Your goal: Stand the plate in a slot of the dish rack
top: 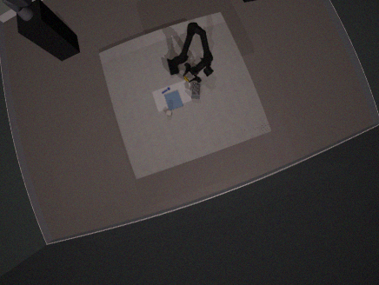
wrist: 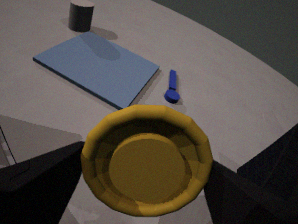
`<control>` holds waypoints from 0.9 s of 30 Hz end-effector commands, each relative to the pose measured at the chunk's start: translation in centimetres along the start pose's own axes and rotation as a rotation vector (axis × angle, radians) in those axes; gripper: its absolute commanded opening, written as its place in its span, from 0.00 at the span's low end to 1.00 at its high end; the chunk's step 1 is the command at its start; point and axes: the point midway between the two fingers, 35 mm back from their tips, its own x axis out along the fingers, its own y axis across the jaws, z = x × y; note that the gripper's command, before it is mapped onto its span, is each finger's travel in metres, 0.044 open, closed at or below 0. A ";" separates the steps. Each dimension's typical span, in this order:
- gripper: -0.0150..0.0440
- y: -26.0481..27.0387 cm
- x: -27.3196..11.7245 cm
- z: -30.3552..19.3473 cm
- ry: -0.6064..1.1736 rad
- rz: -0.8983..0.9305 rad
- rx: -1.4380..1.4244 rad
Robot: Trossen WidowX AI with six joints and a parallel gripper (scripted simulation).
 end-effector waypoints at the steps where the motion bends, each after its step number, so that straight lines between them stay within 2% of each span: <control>1: 0.25 0.3 0.1 0.1 -0.061 0.045 -0.018; 27: 0.25 2.9 -2.0 -0.5 -0.400 0.475 -0.107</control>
